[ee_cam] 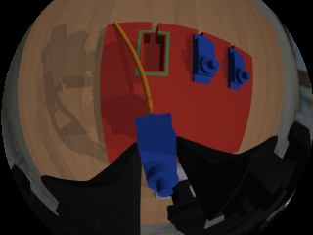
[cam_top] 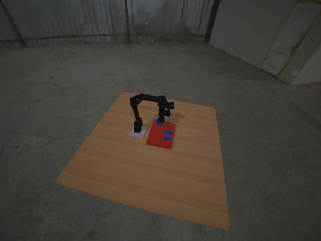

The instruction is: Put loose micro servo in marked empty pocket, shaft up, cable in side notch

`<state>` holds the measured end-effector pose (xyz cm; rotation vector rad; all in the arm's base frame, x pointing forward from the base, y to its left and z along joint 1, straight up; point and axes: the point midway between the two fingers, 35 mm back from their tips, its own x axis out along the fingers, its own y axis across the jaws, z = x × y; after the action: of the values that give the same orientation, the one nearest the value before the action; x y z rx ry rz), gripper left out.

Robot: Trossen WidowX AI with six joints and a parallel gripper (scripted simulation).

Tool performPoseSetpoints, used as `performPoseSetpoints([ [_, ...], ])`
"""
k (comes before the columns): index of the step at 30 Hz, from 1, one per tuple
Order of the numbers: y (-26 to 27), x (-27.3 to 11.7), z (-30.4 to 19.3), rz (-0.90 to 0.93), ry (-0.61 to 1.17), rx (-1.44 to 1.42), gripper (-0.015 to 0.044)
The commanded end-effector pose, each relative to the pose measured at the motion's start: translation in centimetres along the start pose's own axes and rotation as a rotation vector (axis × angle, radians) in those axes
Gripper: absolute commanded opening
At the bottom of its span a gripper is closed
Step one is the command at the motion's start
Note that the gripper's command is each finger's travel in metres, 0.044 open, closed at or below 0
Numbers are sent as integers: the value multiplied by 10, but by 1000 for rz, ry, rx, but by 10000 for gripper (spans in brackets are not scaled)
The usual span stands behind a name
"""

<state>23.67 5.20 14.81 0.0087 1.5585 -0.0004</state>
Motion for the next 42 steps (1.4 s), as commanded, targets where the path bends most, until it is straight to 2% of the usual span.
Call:
performPoseSetpoints([
  [1, 0, -1, 2, -1, -9, 148, 0],
  [11, -1, -2, 6, -1, -10, 154, 0],
  [37, -16, -4, 105, -2, -18, 154, 0],
  [42, -17, -4, 110, -2, -18, 154, 0],
])
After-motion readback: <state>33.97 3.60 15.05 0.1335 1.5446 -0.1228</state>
